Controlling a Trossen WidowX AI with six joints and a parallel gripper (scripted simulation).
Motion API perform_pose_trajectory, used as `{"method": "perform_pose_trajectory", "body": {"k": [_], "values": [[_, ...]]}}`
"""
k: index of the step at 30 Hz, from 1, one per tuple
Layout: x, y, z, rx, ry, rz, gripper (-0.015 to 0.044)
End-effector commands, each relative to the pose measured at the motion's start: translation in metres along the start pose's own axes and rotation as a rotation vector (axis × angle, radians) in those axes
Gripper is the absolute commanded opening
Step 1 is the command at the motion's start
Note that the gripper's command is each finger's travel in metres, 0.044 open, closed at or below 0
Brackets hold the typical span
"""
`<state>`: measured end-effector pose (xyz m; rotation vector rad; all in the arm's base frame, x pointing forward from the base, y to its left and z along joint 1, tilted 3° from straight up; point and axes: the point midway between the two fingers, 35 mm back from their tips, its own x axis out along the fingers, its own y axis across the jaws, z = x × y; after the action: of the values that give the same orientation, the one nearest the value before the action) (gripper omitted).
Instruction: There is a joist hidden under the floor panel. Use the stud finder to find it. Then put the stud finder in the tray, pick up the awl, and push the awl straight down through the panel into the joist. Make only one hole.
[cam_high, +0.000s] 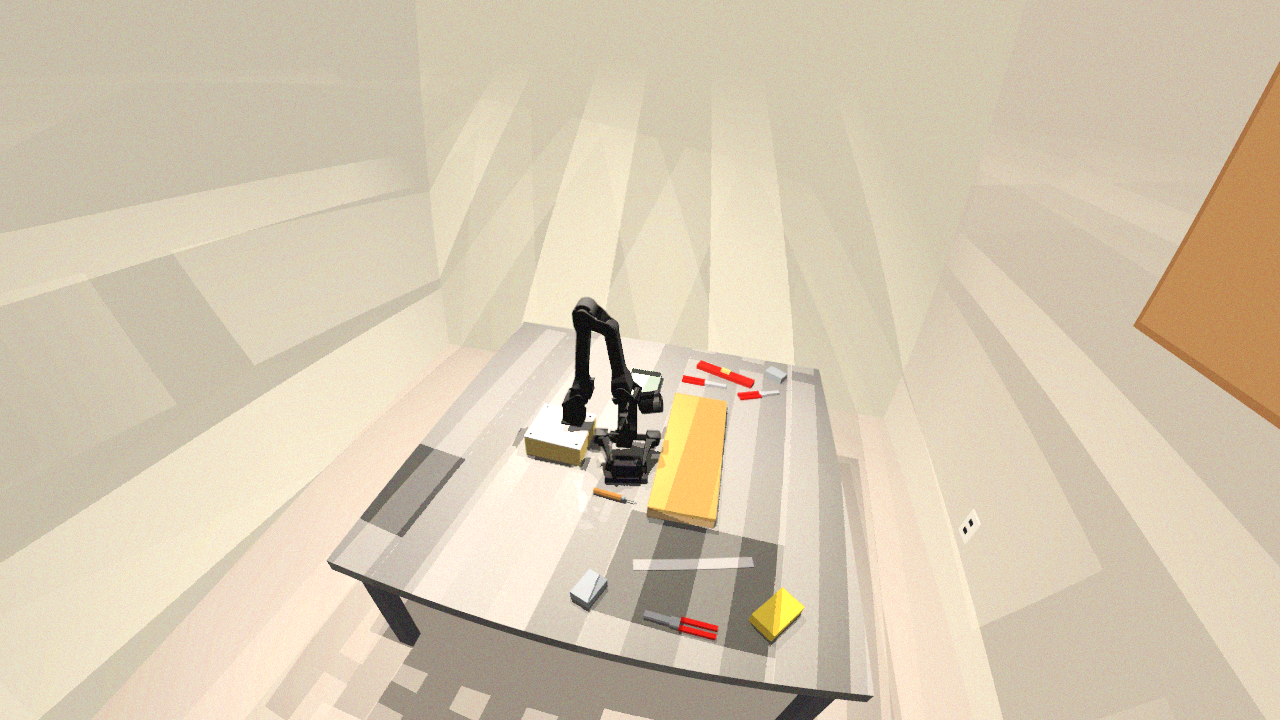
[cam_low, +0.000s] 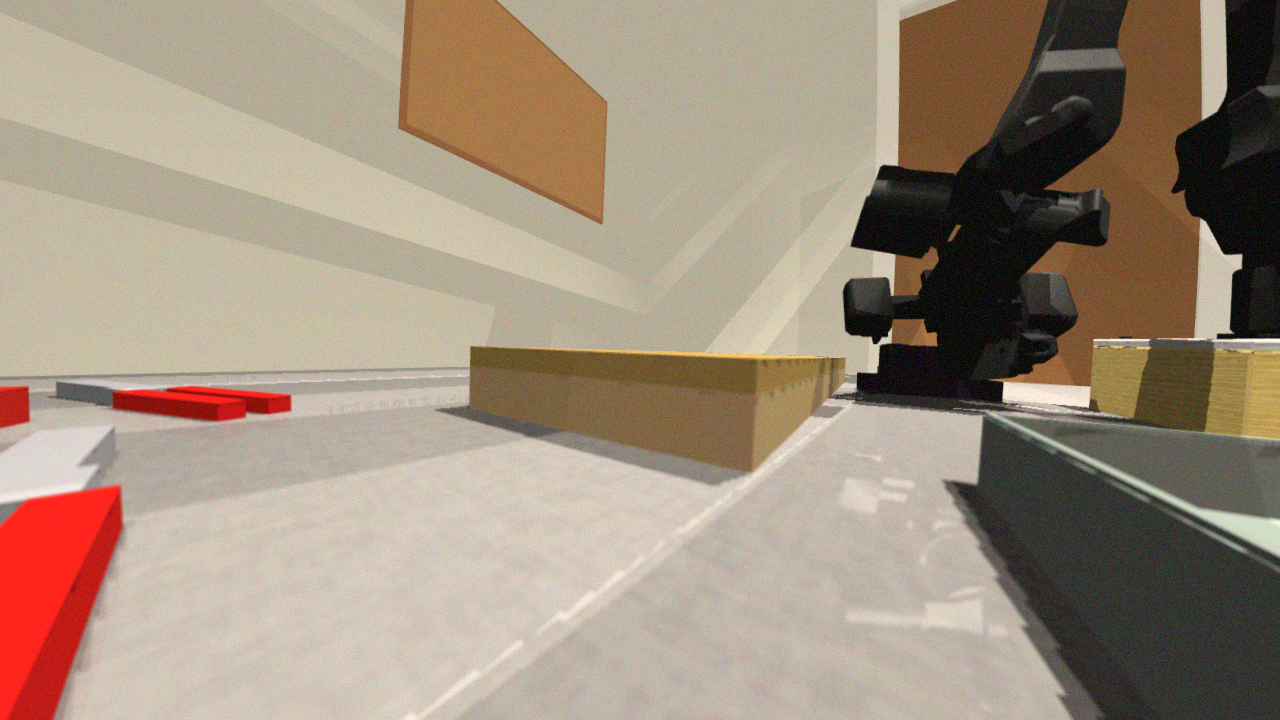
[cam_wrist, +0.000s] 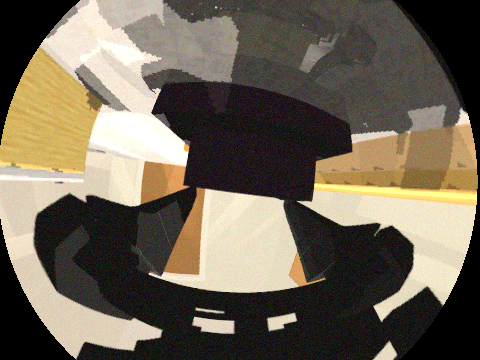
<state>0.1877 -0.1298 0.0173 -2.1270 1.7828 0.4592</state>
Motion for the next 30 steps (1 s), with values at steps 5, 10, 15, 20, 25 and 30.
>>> {"method": "perform_pose_trajectory", "body": {"k": [5, 10, 15, 20, 25, 30], "values": [[-0.006, -0.002, -0.001, 0.01, 0.003, -0.003, 0.044], [-0.009, -0.001, -0.001, 0.01, 0.003, -0.003, 0.044], [-0.013, -0.001, -0.002, 0.01, 0.004, -0.004, 0.044], [-0.016, -0.001, -0.002, 0.01, 0.006, -0.004, 0.044], [-0.022, -0.004, -0.015, 0.008, 0.005, -0.004, 0.044], [-0.039, -0.003, -0.056, 0.003, 0.003, -0.001, 0.044]]}}
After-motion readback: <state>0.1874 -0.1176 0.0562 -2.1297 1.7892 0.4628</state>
